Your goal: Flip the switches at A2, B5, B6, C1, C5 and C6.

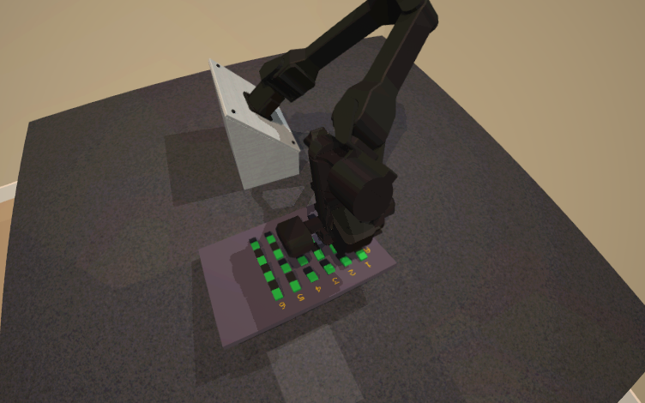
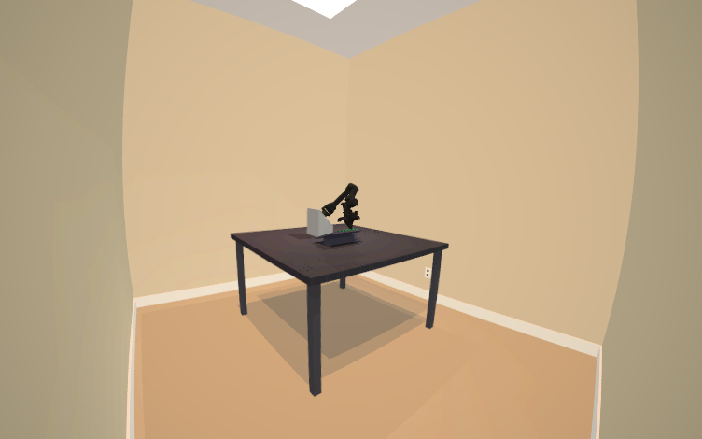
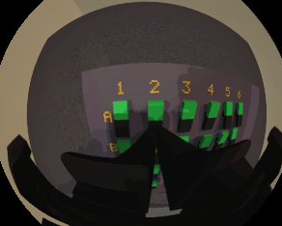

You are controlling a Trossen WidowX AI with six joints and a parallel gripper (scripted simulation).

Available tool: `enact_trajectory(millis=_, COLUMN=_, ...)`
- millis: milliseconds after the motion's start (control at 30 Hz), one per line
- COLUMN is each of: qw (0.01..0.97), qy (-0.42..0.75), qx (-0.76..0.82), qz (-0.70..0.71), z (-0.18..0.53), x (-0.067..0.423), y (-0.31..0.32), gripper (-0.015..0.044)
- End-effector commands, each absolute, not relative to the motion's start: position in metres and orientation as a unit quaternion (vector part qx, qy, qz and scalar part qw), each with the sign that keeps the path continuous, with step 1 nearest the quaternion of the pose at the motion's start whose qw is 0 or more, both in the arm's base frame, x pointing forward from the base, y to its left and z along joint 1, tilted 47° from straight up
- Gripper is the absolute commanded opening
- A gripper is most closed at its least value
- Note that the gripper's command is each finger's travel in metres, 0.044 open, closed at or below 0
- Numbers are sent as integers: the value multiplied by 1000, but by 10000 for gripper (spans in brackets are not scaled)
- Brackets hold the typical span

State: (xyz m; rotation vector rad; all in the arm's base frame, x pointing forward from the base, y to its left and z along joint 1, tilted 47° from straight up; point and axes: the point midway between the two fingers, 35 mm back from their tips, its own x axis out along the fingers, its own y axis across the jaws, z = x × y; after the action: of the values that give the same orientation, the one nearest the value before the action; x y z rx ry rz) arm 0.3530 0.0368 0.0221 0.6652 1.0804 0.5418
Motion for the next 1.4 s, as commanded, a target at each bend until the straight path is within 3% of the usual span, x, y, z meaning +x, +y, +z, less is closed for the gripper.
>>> enact_trajectory(millis=0, qw=771, qy=501, qx=303, qz=250, z=32, x=349, y=23, gripper=0)
enact_trajectory(millis=367, qw=766, qy=509, qx=302, qz=251, z=59, x=332, y=-10, gripper=0)
enact_trajectory(millis=633, qw=767, qy=509, qx=300, qz=250, z=-14, x=319, y=-71, gripper=0)
enact_trajectory(millis=1367, qw=760, qy=518, qx=298, qz=255, z=-41, x=336, y=-39, gripper=0)
